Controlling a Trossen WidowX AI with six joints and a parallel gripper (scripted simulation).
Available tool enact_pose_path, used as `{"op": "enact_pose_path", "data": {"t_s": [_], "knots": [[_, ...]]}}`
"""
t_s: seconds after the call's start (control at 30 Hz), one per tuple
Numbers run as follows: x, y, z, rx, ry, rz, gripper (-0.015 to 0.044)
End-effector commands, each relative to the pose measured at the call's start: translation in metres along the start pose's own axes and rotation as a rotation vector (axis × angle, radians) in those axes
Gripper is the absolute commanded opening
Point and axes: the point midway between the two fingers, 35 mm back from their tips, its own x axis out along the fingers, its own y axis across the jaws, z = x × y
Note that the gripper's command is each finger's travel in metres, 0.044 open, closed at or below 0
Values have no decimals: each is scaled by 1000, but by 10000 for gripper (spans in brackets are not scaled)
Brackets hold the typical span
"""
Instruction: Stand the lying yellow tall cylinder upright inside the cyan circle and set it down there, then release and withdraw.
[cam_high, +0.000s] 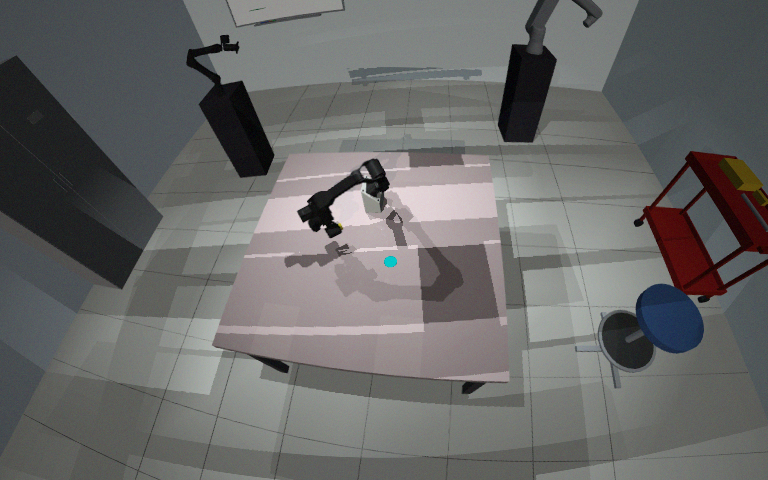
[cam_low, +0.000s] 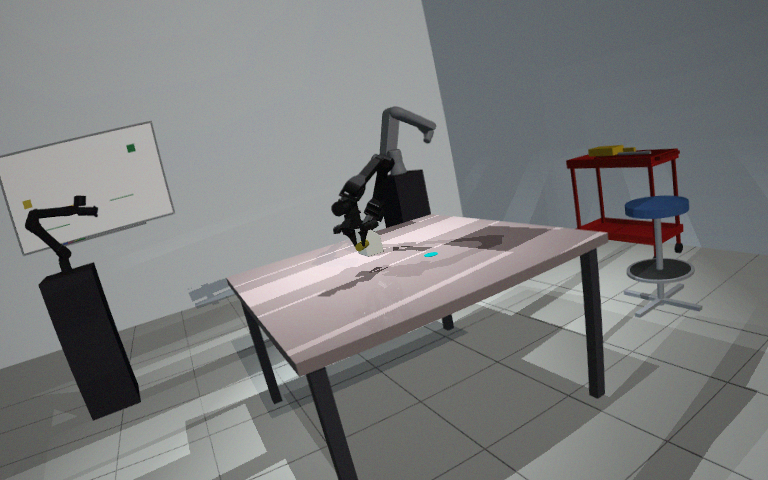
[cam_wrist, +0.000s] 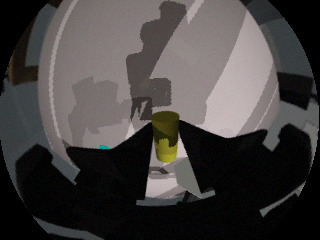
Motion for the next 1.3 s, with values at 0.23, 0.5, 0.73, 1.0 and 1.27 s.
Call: {"op": "enact_pose_path", "data": {"t_s": [0.23, 0.5, 0.73, 1.0, 1.27], "knots": [[-19, 7, -1, -22, -12, -6, 105], [-22, 29, -7, -80, -16, -9, 105], [-24, 49, -14, -131, -19, -10, 105], [-26, 71, -22, -186, -21, -11, 105], [-29, 92, -32, -219, -25, -15, 105]]}}
